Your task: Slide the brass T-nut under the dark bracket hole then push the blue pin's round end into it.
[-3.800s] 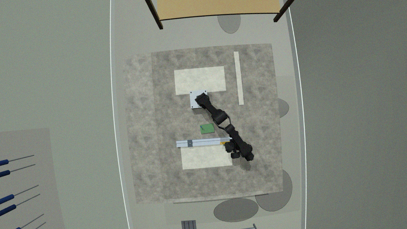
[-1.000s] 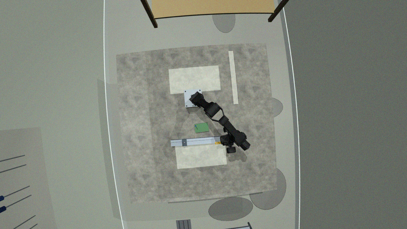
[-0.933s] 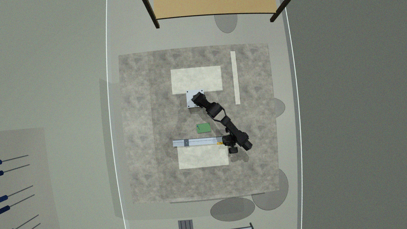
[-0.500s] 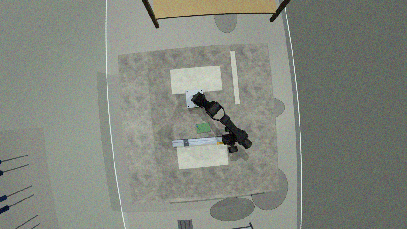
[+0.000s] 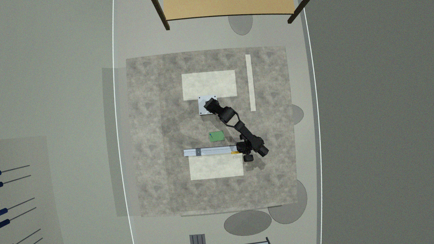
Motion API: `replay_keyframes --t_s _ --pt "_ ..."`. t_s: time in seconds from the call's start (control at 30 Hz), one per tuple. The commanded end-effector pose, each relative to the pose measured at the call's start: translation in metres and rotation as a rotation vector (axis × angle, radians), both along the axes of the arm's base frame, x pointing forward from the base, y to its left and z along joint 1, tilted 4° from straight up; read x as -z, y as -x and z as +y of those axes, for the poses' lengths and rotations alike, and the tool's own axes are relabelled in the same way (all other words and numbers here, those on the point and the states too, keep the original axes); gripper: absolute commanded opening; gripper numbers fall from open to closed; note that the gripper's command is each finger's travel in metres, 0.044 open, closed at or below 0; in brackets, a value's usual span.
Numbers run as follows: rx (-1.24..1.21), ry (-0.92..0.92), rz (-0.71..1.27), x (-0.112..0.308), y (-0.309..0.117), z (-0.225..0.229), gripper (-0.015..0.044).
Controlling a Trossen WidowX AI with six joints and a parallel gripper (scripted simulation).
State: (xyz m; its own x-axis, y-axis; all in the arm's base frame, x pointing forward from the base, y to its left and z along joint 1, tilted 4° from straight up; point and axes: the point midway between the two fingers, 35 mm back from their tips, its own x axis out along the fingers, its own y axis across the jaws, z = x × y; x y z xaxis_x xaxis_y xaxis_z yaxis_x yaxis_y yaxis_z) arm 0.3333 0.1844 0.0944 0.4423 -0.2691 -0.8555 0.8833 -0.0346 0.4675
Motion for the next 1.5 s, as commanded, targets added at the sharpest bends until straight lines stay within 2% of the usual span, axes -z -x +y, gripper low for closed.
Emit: replay_keyframes --t_s 0.0,1.47 --pt "0.005 -0.002 -0.025 -0.003 0.001 -0.001 -0.0150" --pt "0.018 -0.009 -0.184 0.000 0.013 -0.002 -0.0150"
